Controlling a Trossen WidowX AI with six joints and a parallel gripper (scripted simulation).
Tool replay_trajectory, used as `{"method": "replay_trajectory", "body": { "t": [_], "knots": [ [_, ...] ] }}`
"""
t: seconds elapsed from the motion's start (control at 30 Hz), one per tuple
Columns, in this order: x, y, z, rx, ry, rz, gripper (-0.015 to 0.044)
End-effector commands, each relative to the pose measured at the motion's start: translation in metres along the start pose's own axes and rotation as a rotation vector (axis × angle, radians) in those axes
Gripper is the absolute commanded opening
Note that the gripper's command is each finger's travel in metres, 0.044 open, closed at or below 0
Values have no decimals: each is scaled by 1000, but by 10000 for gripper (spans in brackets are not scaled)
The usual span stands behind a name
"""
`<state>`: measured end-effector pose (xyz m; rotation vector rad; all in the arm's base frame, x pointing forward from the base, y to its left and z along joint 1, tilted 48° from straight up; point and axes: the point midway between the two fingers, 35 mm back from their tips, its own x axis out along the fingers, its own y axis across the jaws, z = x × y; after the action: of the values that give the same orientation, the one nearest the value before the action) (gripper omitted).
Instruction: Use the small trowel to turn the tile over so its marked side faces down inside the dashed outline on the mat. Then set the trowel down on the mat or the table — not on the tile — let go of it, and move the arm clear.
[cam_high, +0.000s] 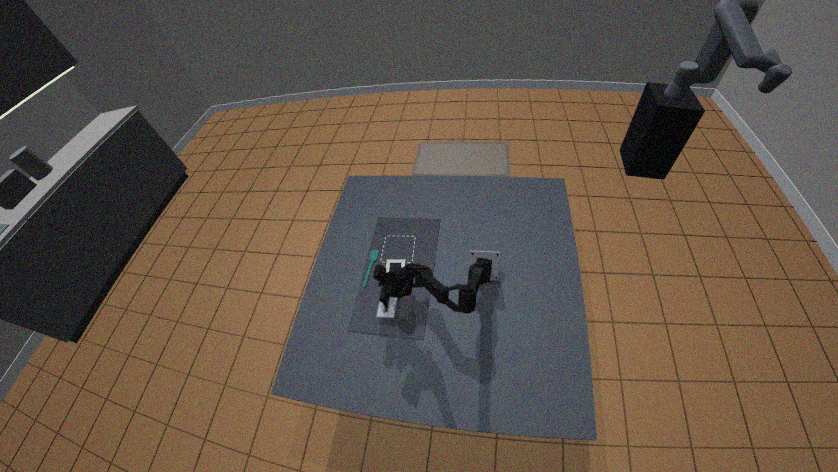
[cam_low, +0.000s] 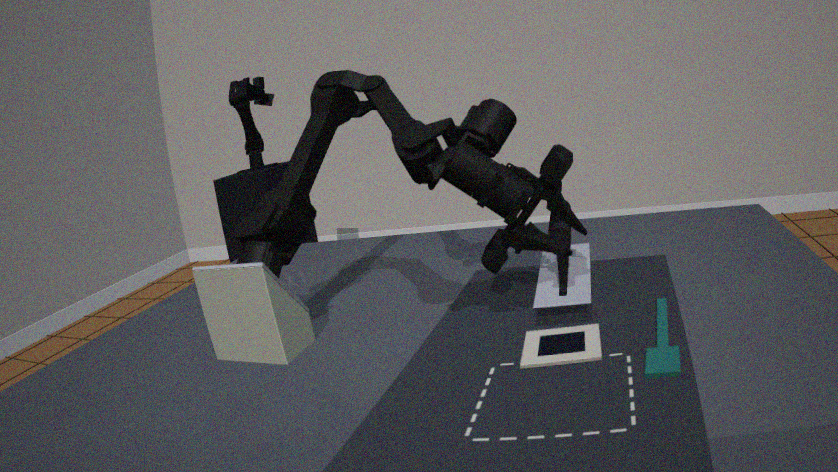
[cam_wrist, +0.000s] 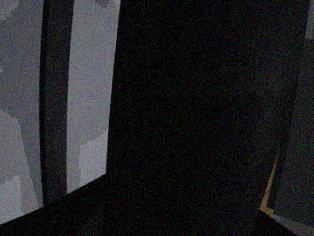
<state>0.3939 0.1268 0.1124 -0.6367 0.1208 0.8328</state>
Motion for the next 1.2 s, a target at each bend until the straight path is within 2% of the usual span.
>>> {"method": "replay_trajectory", "body": {
  "t": [0.0, 0.67, 1.17],
  "knots": [
    [3, 2, -4, 4, 7, -13, 0],
    [17, 22, -10, 6, 6, -13, 0],
    [16, 20, -35, 5, 7, -13, 0]
  ]
}}
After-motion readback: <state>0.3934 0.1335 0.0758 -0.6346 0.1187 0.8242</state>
